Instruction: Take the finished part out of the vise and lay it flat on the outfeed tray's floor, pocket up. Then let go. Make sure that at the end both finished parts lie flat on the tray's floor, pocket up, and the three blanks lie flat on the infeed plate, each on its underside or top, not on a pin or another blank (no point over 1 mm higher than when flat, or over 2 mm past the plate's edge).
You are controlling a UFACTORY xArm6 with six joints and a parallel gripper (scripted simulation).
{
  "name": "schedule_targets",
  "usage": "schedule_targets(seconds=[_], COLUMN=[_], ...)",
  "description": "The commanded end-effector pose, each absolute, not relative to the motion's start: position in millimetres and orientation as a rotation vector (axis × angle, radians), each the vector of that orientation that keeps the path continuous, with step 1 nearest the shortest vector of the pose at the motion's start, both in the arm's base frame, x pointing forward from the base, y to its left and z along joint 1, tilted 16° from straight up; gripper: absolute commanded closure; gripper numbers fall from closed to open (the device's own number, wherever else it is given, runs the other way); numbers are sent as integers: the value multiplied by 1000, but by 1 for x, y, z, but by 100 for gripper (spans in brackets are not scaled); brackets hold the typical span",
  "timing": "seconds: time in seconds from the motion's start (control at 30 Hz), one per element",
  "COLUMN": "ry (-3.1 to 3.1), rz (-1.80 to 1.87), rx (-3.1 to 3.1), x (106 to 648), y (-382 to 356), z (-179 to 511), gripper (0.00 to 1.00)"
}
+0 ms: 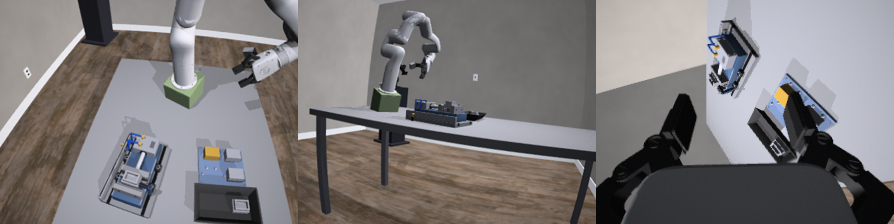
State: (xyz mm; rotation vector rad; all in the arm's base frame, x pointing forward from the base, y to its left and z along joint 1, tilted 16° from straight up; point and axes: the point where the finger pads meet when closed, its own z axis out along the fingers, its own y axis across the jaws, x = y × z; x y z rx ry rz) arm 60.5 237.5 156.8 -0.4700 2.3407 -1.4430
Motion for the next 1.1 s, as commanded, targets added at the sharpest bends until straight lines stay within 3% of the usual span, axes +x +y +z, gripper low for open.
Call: schedule_targets(seconds=[0.0,0.73,1.07], ry=[2505,2917,2870], rz=[-1374,-874,-520], rx=[-331,549,1081], x=[86,232,328], y=[245,245,207], z=[145,122,130], gripper=[0,0,0])
